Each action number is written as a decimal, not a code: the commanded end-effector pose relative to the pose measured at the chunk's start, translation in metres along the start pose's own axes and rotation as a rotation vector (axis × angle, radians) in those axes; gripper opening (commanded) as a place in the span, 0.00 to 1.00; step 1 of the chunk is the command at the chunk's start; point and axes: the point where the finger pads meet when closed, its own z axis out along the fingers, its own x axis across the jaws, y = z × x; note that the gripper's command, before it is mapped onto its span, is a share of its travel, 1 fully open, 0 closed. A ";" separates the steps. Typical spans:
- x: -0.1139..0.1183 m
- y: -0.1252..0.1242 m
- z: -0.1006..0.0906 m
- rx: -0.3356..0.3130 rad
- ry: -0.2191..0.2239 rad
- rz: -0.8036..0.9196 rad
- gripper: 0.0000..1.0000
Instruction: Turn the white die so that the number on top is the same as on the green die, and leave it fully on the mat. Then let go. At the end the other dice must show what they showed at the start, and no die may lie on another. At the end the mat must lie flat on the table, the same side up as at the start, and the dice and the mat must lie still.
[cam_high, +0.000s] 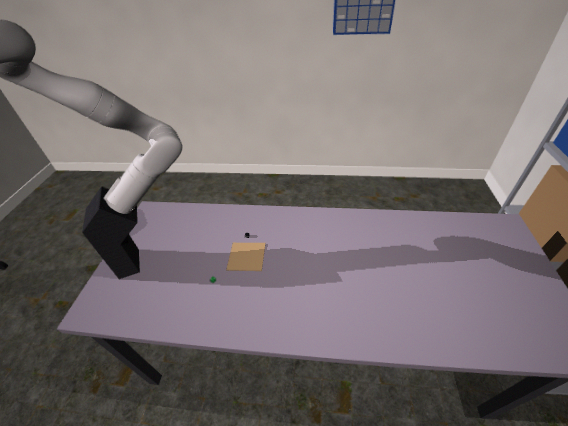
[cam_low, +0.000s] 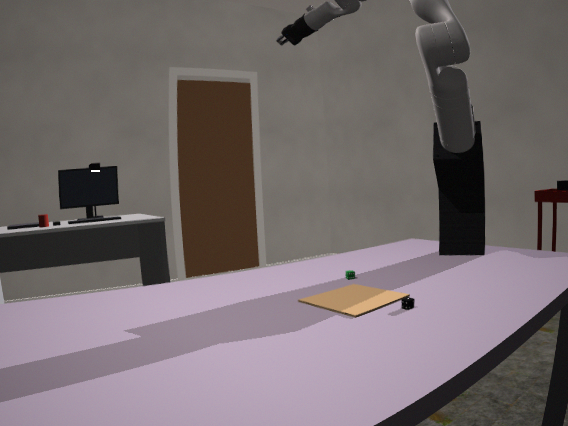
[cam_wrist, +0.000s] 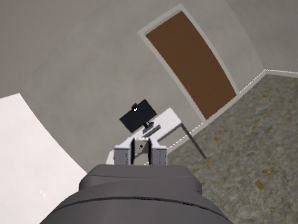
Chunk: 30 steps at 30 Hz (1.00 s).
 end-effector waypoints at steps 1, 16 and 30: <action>0.019 0.055 0.027 -0.076 0.009 0.046 0.34; 0.074 0.236 0.073 -0.342 0.062 0.171 0.34; 0.122 0.441 0.065 -0.629 0.142 0.315 0.34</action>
